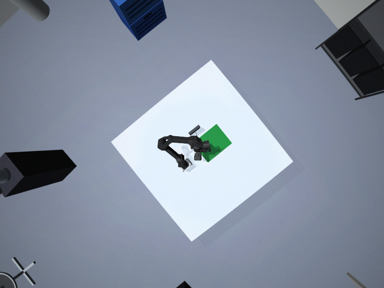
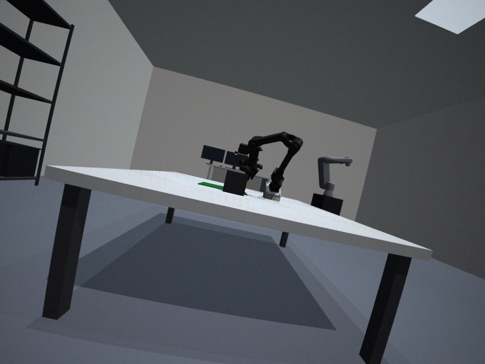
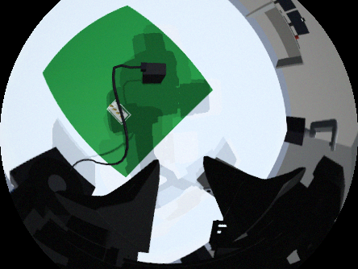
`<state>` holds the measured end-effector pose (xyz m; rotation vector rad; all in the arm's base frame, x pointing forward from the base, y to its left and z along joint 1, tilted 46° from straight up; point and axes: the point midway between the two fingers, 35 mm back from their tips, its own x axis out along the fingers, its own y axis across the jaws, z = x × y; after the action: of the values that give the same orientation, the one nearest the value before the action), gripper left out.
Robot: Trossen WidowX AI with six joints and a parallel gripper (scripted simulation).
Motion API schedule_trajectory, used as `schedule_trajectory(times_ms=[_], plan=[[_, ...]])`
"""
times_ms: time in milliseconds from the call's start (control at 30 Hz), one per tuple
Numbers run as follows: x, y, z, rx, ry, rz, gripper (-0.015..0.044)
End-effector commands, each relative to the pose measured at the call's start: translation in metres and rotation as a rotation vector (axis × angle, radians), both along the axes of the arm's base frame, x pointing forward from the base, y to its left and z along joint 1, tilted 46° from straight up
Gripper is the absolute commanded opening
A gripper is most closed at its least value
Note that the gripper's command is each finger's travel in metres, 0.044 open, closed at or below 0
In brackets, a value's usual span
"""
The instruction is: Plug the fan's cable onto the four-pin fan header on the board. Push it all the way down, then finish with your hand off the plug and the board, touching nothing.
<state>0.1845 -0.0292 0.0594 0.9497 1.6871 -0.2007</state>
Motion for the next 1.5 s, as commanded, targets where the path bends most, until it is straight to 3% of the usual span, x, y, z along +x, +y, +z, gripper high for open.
schedule_trajectory(times_ms=[0,300,367,533,667,1067,1467], plan=[[0.007,-0.006,0.003,0.09,-0.017,-0.009,0.0205],[0.021,-0.025,0.008,0.277,-0.087,-0.055,0.0205],[0.016,-0.019,0.006,0.228,-0.061,-0.04,0.0205],[0.02,-0.023,0.007,0.235,-0.104,0.009,0.0336],[0.035,-0.043,0.008,0.241,-0.314,0.29,0.044],[0.072,-0.108,0.0,0.204,-0.972,1.15,0.044],[0.074,-0.112,-0.001,0.199,-1.01,1.198,0.044]])
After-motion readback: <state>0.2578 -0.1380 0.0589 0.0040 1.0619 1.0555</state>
